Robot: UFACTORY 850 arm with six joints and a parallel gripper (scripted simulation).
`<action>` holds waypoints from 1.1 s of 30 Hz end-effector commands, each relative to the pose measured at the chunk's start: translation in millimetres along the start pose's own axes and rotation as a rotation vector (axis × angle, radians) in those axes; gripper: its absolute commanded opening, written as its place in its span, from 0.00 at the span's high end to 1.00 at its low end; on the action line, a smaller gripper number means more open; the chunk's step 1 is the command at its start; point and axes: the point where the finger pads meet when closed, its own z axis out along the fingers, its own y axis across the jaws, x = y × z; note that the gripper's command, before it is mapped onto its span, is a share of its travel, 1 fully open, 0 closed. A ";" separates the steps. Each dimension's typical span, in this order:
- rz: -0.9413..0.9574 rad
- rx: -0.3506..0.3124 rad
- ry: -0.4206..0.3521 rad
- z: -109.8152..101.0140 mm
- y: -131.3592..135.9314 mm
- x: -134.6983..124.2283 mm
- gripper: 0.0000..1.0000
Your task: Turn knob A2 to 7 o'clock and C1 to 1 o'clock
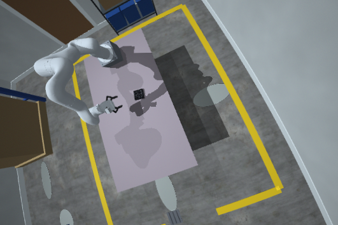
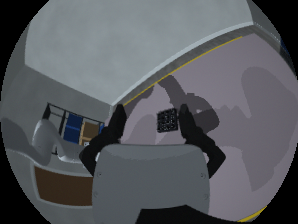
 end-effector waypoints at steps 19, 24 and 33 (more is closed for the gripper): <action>-0.003 -0.001 0.000 -0.5 0.3 1.6 0.00; -0.012 -0.027 0.012 4.9 6.7 4.5 0.00; -0.052 -0.211 0.079 36.7 50.0 22.1 0.00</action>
